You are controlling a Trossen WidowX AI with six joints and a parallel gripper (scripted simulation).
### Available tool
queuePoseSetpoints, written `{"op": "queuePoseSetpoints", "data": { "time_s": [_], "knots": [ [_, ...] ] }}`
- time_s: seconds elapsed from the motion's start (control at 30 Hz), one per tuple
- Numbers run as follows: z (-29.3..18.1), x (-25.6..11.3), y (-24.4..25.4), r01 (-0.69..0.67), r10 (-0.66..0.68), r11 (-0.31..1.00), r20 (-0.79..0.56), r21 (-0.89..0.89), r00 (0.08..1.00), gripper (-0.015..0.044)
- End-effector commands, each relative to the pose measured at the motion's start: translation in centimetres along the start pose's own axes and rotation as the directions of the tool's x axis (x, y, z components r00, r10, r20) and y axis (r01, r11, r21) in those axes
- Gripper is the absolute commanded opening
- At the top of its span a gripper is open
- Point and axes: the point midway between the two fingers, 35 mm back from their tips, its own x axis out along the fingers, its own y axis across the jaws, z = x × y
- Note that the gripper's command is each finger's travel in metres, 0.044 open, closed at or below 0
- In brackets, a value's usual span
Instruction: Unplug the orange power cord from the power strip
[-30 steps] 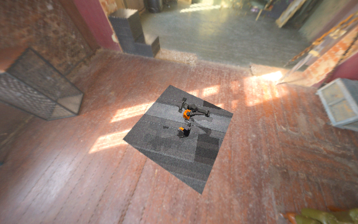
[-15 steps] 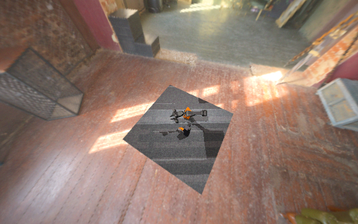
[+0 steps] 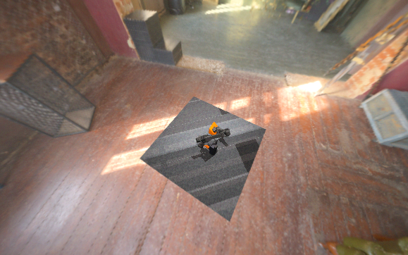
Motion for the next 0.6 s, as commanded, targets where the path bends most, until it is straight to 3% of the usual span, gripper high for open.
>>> {"op": "queuePoseSetpoints", "data": {
  "time_s": [0.0,0.57],
  "knots": [
    [-1.1,0.5,-0.3,0.045,-0.039,0.994,-0.058,0.095,0.998,0.0160],
    [-2.5,0.4,-0.1,0.044,-0.039,0.994,-0.058,0.096,0.998,0.0160]
  ]
}}
